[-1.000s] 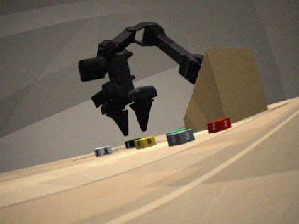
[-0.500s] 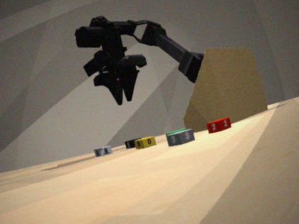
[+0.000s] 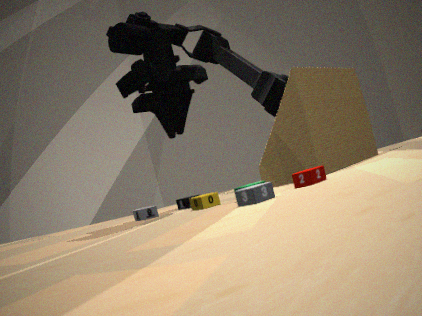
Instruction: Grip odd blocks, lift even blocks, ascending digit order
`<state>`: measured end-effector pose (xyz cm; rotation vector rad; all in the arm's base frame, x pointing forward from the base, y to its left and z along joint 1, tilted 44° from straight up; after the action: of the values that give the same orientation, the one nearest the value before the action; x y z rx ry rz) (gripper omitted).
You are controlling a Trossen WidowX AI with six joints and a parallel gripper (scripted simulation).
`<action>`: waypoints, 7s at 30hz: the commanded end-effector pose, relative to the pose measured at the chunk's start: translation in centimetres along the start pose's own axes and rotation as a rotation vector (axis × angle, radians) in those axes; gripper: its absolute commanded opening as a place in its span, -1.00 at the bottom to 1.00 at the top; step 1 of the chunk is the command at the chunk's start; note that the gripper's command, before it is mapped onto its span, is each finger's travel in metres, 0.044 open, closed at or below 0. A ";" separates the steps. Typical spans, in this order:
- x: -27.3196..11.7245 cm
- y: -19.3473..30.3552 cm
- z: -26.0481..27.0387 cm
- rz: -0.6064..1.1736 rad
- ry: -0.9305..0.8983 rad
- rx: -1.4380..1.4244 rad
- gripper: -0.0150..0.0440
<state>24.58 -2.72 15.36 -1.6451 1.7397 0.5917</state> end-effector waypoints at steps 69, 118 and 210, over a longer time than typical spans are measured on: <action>12.0 2.2 17.2 0.006 0.005 -0.013 -0.08; 12.0 2.2 17.2 0.006 0.005 -0.013 -0.08; 8.4 -8.0 -1.0 0.003 0.013 -0.010 0.86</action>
<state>32.65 -9.76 11.30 -1.6477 1.7469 0.5897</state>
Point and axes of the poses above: the point midway between the two fingers, 35 mm back from their tips, its own x axis out along the fingers, its own z axis across the jaws, y = z × x, the point moved 2 cm from there along -x, back along the fingers, and after that the axes turned 9 degrees about x, right-handed, at the moved point
